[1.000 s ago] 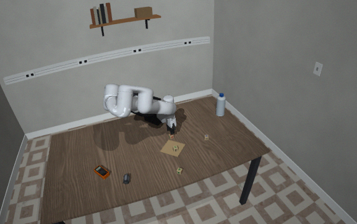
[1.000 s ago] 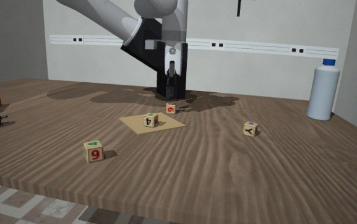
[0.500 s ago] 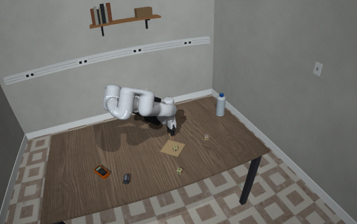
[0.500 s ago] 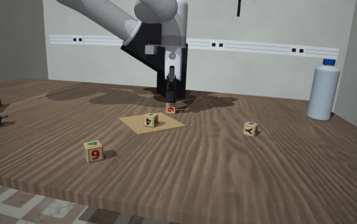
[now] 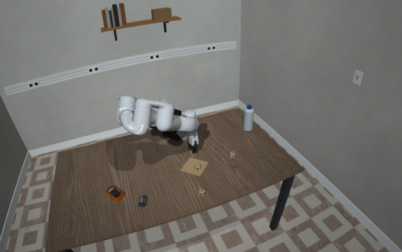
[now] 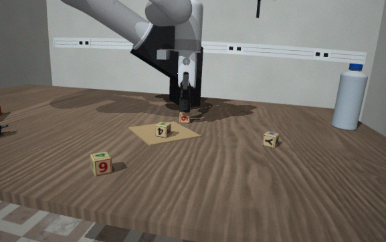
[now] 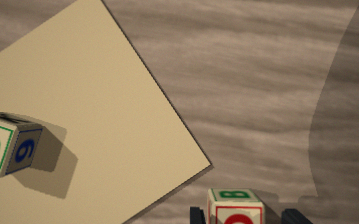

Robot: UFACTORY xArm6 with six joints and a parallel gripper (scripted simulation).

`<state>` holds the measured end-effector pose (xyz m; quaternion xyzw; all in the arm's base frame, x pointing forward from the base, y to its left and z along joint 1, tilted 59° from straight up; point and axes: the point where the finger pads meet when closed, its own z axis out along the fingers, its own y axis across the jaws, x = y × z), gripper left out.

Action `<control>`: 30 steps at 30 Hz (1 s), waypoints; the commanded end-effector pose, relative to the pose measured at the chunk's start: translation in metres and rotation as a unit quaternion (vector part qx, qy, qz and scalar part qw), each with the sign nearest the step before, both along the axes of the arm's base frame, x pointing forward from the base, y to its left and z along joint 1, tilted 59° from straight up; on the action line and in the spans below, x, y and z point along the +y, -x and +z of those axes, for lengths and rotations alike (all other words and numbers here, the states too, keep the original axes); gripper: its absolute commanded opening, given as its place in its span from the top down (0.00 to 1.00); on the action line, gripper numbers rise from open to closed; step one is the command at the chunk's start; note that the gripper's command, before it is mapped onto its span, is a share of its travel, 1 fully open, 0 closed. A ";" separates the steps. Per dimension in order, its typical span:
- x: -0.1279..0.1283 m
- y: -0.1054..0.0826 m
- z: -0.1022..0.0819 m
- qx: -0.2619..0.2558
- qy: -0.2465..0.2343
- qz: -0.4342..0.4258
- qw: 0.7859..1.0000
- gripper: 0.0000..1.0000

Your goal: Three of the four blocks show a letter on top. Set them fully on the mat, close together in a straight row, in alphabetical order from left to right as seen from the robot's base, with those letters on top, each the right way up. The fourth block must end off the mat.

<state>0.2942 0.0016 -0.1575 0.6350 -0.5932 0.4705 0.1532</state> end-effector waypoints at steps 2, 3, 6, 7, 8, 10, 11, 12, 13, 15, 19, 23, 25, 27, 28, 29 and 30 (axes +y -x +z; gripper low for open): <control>0.001 0.000 0.000 0.000 -0.001 0.001 1.000 0.52; 0.001 0.000 0.000 0.000 -0.001 0.001 1.000 0.52; 0.001 0.000 0.000 0.000 -0.001 0.001 1.000 0.52; 0.001 0.000 0.000 0.000 -0.001 0.001 1.000 0.52; 0.001 -0.001 0.000 0.000 -0.001 0.001 1.000 0.52; 0.000 -0.001 -0.001 0.000 -0.001 0.001 1.000 0.52; -0.001 -0.001 -0.001 0.000 -0.001 0.001 1.000 0.52; -0.001 -0.002 -0.001 0.000 -0.001 0.001 1.000 0.52; -0.002 -0.002 -0.002 0.000 -0.001 0.001 1.000 0.52; -0.004 -0.003 -0.004 0.000 -0.001 0.001 1.000 0.52; -0.011 -0.007 -0.008 0.000 -0.001 0.001 1.000 0.52; -0.014 -0.008 -0.010 0.000 -0.001 0.001 1.000 0.52; -0.017 -0.010 -0.012 0.000 -0.001 0.001 1.000 0.52; -0.020 -0.012 -0.014 0.000 -0.001 0.001 1.000 0.52; -0.021 -0.013 -0.015 0.000 -0.001 0.001 1.000 0.52; -0.022 -0.013 -0.016 0.000 -0.001 0.001 1.000 0.52; -0.023 -0.014 -0.016 0.000 -0.001 0.001 1.000 0.52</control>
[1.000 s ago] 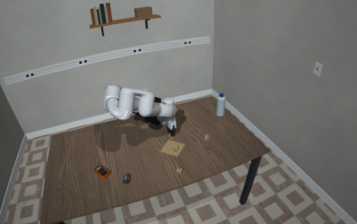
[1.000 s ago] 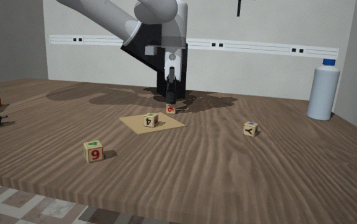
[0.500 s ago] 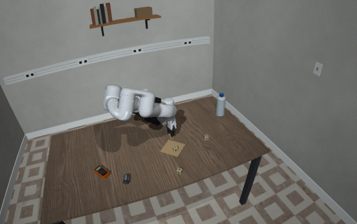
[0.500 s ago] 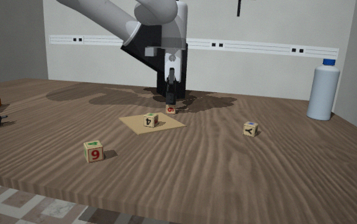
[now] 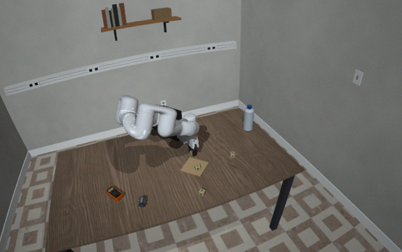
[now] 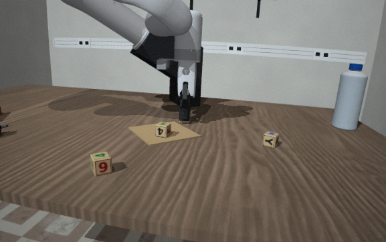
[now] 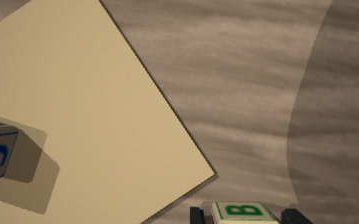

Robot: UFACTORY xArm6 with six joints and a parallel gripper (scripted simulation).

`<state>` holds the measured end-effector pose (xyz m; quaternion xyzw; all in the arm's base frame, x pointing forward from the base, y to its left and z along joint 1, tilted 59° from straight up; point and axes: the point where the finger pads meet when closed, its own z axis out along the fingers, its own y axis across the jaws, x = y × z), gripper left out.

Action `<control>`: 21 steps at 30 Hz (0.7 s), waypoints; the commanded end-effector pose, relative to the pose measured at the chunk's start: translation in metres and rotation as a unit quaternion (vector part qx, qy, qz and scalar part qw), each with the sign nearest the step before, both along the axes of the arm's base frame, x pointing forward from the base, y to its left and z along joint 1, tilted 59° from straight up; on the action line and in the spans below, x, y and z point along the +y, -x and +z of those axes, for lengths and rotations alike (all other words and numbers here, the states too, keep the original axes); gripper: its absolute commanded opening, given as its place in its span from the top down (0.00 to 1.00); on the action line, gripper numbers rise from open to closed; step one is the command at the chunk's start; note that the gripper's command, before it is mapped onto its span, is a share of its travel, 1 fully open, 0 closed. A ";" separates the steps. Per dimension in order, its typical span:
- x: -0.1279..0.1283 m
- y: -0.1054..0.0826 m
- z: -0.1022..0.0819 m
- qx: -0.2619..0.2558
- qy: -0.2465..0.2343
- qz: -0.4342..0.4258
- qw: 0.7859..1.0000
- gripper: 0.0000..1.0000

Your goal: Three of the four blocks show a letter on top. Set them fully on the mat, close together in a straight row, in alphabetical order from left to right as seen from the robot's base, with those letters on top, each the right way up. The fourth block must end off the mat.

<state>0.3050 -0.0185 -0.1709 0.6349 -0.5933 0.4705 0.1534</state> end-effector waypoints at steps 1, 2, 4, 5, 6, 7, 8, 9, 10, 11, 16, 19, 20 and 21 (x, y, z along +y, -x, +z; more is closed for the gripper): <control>-0.004 -0.003 -0.003 0.000 -0.001 0.001 1.000 0.52; -0.005 -0.004 -0.004 0.000 -0.001 0.001 1.000 0.52; -0.005 -0.004 -0.004 0.000 -0.001 0.001 1.000 0.52; -0.006 -0.004 -0.005 0.000 -0.001 0.001 1.000 0.52; -0.006 -0.004 -0.005 0.000 -0.001 0.001 1.000 0.52; -0.006 -0.004 -0.005 0.000 -0.001 0.001 1.000 0.52; -0.006 -0.004 -0.005 0.000 -0.001 0.001 1.000 0.52; -0.006 -0.004 -0.005 0.000 -0.001 0.001 1.000 0.52; -0.006 -0.004 -0.005 0.000 -0.001 0.001 1.000 0.52; -0.006 -0.004 -0.005 0.000 -0.001 0.001 1.000 0.52; -0.006 -0.004 -0.005 0.000 -0.001 0.001 1.000 0.52; -0.006 -0.004 -0.005 0.000 -0.001 0.001 1.000 0.52; -0.006 -0.004 -0.005 0.000 -0.001 0.001 1.000 0.52; -0.006 -0.004 -0.005 0.000 -0.001 0.001 1.000 0.52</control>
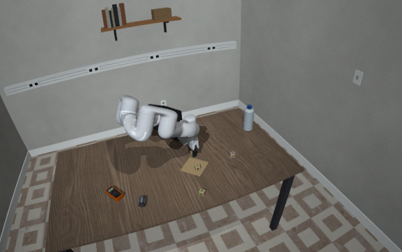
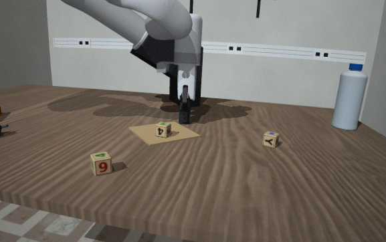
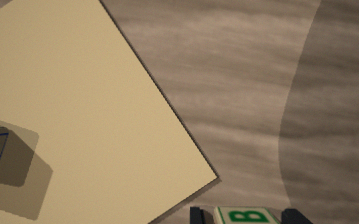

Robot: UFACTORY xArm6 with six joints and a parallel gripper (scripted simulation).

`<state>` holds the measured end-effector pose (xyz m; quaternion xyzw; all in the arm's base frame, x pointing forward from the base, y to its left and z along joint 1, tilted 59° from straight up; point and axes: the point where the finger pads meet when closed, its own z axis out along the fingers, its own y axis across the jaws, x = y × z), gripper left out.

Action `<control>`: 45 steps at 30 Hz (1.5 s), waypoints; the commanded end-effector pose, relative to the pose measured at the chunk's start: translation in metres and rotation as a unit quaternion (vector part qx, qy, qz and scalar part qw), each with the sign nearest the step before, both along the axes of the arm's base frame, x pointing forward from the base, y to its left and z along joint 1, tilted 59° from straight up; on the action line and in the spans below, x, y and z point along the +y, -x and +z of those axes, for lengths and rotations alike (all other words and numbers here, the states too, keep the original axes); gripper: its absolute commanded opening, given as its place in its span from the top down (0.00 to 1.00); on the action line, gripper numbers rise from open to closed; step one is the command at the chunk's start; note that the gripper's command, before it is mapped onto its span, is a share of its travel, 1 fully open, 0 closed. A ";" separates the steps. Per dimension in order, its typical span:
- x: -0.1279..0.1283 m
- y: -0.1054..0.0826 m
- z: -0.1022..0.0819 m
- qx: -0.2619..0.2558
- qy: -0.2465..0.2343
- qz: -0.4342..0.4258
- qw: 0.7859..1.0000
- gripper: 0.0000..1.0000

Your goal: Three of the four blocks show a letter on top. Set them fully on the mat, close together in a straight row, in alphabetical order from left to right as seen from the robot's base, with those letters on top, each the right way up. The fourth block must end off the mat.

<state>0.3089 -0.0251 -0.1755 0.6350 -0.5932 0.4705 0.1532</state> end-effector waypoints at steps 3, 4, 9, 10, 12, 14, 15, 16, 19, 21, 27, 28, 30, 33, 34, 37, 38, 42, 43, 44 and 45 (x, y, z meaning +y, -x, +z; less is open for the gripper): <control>0.001 0.000 0.000 0.000 -0.001 0.001 1.000 0.52; 0.001 0.000 0.000 0.000 -0.001 0.001 1.000 0.52; 0.001 0.000 0.000 0.000 -0.001 0.001 1.000 0.52; 0.001 0.000 0.000 0.000 -0.001 0.001 1.000 0.52; 0.001 0.000 0.000 0.000 -0.001 0.001 1.000 0.52; 0.001 0.000 0.000 0.000 -0.001 0.001 1.000 0.52; 0.001 0.000 0.000 0.000 -0.001 0.001 1.000 0.52; 0.001 0.000 0.000 0.000 -0.001 0.001 1.000 0.52; 0.001 0.000 0.000 0.000 -0.001 0.001 1.000 0.52; 0.001 0.000 0.000 0.000 -0.001 0.001 1.000 0.52; 0.001 0.000 0.000 0.000 -0.001 0.001 1.000 0.52; 0.001 0.000 0.000 0.000 -0.001 0.001 1.000 0.52; 0.001 0.000 0.000 0.000 -0.001 0.001 1.000 0.52; 0.001 0.000 0.000 0.000 -0.001 0.001 1.000 0.52; 0.001 0.000 0.000 0.000 -0.001 0.001 1.000 0.52; 0.001 0.000 0.000 0.000 -0.001 0.001 1.000 0.52; 0.001 0.000 0.000 0.000 -0.001 0.001 1.000 0.52; 0.001 0.000 0.000 0.000 -0.001 0.001 1.000 0.72; 0.001 0.000 0.000 0.000 -0.001 0.001 1.000 0.72; 0.001 0.000 0.000 0.000 -0.001 0.001 1.000 0.72; 0.001 0.000 0.000 0.000 -0.001 0.001 1.000 0.72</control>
